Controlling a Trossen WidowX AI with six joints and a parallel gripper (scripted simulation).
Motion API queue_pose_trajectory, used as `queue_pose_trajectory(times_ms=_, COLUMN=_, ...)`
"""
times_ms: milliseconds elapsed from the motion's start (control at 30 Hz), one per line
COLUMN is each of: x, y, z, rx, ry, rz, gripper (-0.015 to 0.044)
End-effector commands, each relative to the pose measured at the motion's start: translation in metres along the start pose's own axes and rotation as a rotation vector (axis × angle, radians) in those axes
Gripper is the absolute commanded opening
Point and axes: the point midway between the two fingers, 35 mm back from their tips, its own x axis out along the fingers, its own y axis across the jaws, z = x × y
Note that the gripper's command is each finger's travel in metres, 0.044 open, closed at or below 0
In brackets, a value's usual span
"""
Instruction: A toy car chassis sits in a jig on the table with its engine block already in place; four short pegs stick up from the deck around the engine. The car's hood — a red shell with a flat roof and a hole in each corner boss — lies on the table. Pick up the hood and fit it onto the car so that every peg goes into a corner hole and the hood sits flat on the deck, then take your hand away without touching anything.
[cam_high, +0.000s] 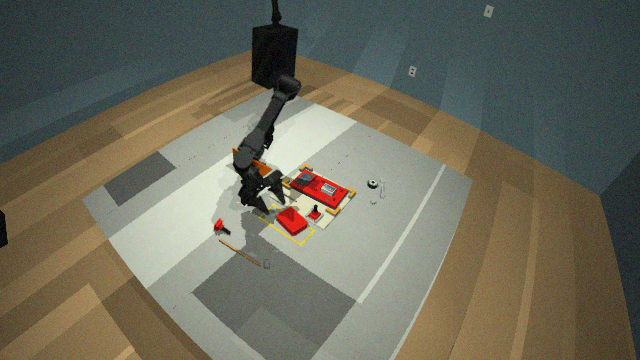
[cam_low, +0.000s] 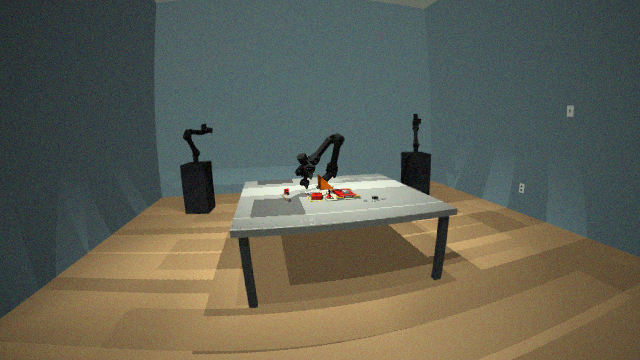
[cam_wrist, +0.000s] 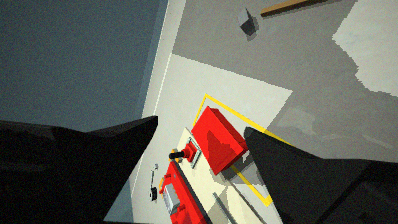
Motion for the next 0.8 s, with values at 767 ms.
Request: queue_pose_trajectory(times_ms=767, x=-0.01, y=0.002, z=-0.002, rx=0.409, ry=0.006, rz=0.006, gripper=0.0282)
